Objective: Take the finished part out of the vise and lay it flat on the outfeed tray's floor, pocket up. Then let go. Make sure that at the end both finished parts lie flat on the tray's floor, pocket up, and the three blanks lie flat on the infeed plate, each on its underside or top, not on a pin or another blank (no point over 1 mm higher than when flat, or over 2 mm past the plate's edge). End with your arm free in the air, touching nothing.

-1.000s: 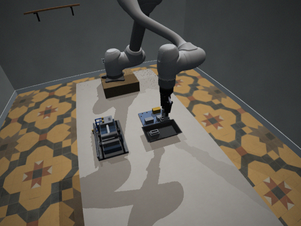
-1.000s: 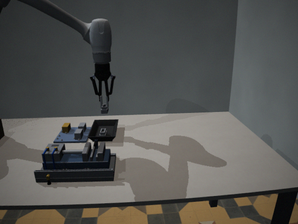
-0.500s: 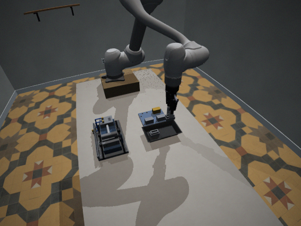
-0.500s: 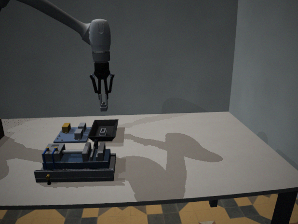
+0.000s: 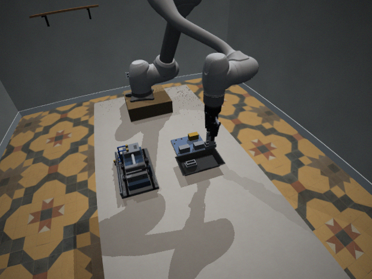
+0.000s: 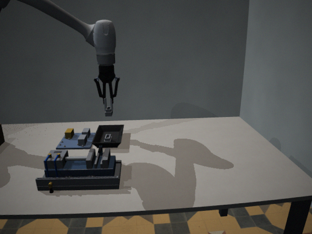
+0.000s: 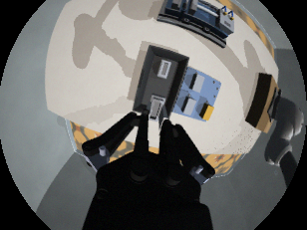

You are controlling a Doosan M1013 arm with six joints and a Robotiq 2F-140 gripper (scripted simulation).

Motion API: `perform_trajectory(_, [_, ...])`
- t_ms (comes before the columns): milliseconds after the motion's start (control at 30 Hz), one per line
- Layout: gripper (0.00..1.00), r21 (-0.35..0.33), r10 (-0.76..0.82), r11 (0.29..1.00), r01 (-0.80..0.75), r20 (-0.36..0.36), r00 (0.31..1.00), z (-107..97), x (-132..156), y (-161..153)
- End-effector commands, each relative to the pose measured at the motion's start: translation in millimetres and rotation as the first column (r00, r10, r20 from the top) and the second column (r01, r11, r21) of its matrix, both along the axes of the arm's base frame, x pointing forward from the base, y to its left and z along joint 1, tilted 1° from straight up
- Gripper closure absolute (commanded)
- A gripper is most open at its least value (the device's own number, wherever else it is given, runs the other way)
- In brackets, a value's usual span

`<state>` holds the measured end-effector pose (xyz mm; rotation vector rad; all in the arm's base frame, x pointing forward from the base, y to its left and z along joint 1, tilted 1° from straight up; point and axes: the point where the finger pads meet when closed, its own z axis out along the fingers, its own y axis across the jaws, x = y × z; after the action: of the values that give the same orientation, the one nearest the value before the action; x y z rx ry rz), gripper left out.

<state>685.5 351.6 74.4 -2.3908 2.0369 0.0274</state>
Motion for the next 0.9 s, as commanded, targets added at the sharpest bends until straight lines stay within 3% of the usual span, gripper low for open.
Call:
perform_trajectory(0, [1.0,0.0,0.0,1.0,0.0,0.0,1.0,0.2,0.0,0.0])
perform_trajectory(867, [1.0,0.0,0.0,1.0,0.0,0.0,1.0,-2.5,0.0,0.1])
